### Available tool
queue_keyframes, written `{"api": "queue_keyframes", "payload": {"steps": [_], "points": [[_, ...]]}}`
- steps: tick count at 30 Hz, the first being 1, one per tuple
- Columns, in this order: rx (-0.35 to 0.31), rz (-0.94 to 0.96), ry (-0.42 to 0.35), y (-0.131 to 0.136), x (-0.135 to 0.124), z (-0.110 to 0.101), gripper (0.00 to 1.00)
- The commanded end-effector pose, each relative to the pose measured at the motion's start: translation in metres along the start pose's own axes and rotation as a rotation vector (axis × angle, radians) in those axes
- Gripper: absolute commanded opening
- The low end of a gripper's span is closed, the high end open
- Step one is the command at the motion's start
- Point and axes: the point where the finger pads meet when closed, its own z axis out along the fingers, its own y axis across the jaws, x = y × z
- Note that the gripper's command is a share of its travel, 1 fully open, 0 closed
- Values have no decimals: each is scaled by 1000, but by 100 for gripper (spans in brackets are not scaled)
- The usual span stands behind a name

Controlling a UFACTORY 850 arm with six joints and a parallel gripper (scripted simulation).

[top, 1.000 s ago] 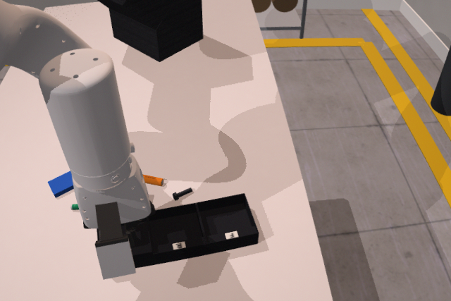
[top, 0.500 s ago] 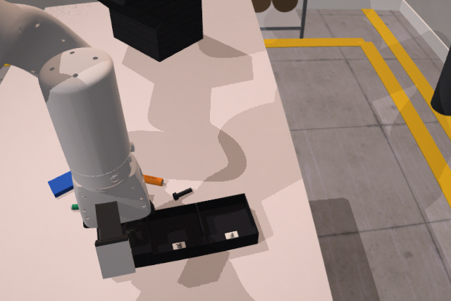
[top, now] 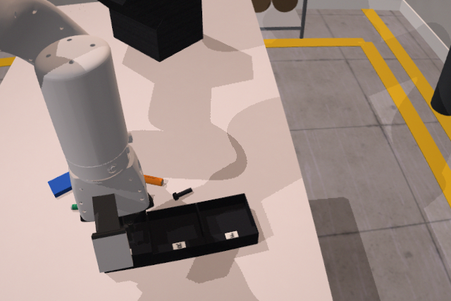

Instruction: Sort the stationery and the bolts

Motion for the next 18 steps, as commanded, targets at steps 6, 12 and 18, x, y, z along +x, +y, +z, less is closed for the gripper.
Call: {"api": "queue_keyframes", "payload": {"steps": [6,12,18], "points": [[0,0,1,0,1,-11,7],[0,0,1,0,1,-35,7],[0,0,1,-5,1,-35,7]]}}
